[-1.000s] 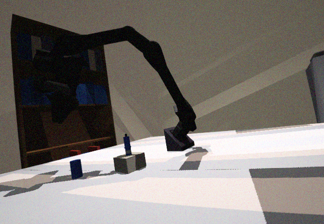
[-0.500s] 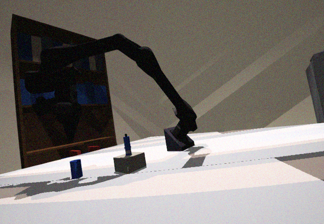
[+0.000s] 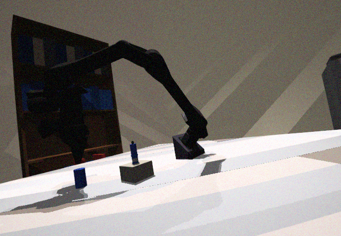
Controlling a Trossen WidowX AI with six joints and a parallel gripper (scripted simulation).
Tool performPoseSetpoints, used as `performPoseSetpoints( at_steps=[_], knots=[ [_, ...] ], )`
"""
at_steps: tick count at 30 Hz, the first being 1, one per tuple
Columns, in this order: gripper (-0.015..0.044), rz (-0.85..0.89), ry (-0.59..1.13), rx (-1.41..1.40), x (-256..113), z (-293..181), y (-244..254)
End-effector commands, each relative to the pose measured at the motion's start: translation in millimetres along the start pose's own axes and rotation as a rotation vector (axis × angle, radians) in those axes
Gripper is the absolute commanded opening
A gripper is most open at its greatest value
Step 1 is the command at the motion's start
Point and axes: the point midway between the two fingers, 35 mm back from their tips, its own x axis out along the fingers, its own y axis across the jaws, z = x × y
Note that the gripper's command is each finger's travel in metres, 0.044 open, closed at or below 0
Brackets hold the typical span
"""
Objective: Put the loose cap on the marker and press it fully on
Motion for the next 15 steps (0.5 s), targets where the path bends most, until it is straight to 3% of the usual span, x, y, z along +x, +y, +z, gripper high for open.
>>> performPoseSetpoints(
  at_steps=[1, 15],
  knots=[
    [0.0251, 0.003, -0.002, 0.000, 7.0, 0.6, 1.3],
    [0.0251, 0.003, -0.002, 0.000, 29.6, 1.2, 1.2]
  ],
)
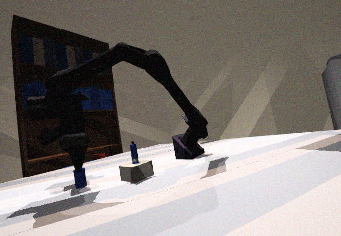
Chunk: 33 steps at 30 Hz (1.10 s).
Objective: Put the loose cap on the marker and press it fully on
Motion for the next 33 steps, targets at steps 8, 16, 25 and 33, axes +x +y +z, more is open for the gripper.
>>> performPoseSetpoints(
  at_steps=[8, 16, 25, 33],
  knots=[
    [0.0251, 0.005, 0.004, 0.004, 21.0, -1.1, 0.6],
    [0.0251, 0.006, 0.004, 0.003, 32.5, -2.1, 0.8],
    [0.0113, 0.006, 0.004, 0.003, 32.7, -2.2, 0.4],
    [0.0040, 0.006, 0.004, 0.003, 32.3, -2.2, 0.5]
  ],
)
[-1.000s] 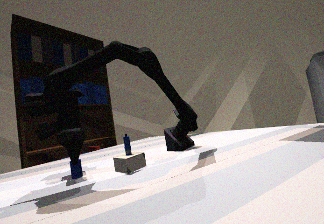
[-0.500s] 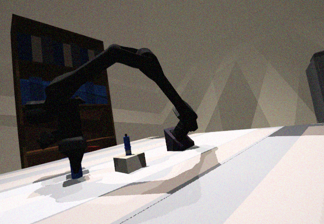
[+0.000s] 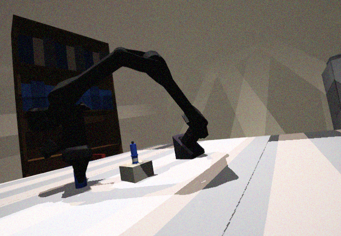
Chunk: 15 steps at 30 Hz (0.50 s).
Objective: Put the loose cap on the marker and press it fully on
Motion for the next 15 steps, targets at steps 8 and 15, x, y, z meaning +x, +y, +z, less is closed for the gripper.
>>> performPoseSetpoints(
  at_steps=[8, 15],
  knots=[
    [0.0000, 0.002, -0.001, 0.003, -17.8, 1.5, -0.5],
    [0.0000, 0.001, -0.002, 0.004, -35.9, 1.6, -0.8]
  ],
)
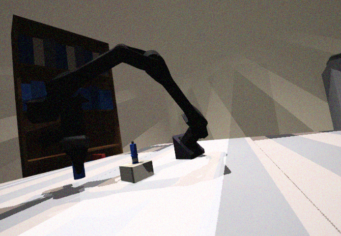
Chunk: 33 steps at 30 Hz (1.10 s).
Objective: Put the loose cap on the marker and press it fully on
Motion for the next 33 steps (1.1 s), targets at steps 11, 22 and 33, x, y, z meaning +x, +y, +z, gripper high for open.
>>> performPoseSetpoints(
  at_steps=[11, 22, 33],
  knots=[
    [0.0000, -0.005, -0.001, -0.004, -35.1, -1.4, 0.1],
    [0.0000, -0.006, 0.000, -0.004, -51.4, -21.3, 15.2],
    [0.0000, -0.005, 0.001, -0.002, -67.7, -46.6, 32.1]
  ],
)
